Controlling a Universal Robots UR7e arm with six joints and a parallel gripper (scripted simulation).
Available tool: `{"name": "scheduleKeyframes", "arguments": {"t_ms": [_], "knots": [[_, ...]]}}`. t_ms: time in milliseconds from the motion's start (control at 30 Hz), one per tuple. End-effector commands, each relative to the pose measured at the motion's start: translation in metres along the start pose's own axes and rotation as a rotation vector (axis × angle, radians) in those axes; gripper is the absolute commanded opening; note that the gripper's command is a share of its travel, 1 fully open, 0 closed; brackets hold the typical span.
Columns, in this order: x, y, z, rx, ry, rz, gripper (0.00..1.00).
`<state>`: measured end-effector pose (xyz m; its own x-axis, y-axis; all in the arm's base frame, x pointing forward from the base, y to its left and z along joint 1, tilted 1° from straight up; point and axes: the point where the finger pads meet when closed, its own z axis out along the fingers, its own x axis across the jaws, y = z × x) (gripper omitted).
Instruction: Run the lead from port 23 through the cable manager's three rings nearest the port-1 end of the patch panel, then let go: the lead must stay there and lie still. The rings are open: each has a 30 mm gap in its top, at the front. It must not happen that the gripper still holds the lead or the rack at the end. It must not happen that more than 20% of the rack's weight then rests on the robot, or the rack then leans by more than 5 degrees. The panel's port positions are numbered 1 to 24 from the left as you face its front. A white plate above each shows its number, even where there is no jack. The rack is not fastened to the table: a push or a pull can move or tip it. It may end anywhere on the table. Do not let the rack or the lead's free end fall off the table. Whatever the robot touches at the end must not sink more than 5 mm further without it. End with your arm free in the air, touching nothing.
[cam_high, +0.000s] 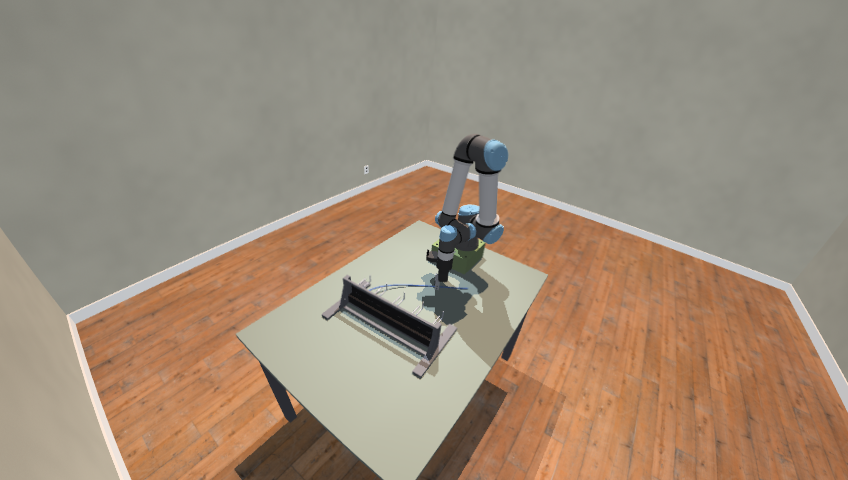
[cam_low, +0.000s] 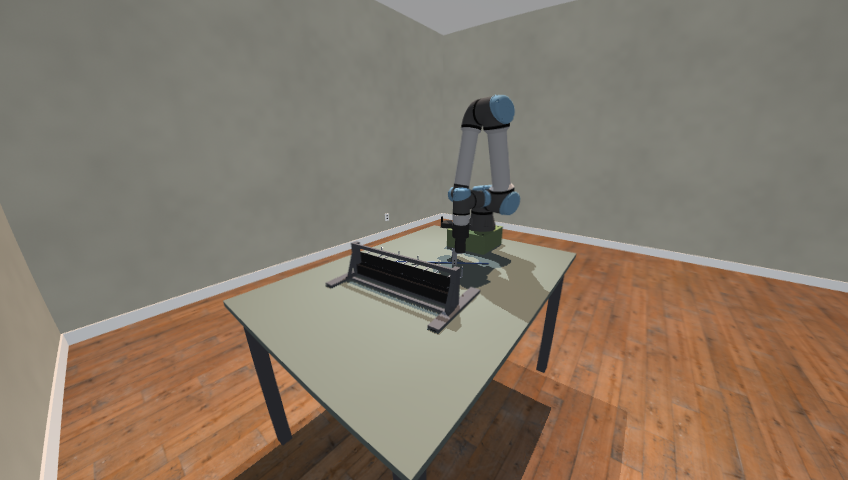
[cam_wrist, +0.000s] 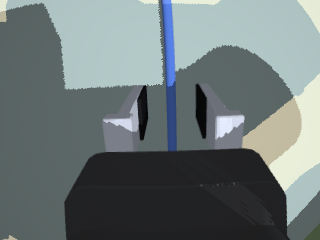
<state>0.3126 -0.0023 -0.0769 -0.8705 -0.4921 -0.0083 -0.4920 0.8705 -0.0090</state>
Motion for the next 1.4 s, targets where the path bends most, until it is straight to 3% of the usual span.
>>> {"name": "scheduleKeyframes", "arguments": {"t_ms": [0,367,400,1367], "knots": [[-0.0002,-0.0002,-0.0002,0.001,-0.001,0.0,0.67],[-0.0002,-0.0002,-0.0002,0.001,-0.001,0.0,0.67],[-0.0002,-0.0002,-0.0002,0.001,-0.001,0.0,0.0],[-0.0002,-0.0002,-0.0002,0.001,-0.001,0.0,0.0]]}}
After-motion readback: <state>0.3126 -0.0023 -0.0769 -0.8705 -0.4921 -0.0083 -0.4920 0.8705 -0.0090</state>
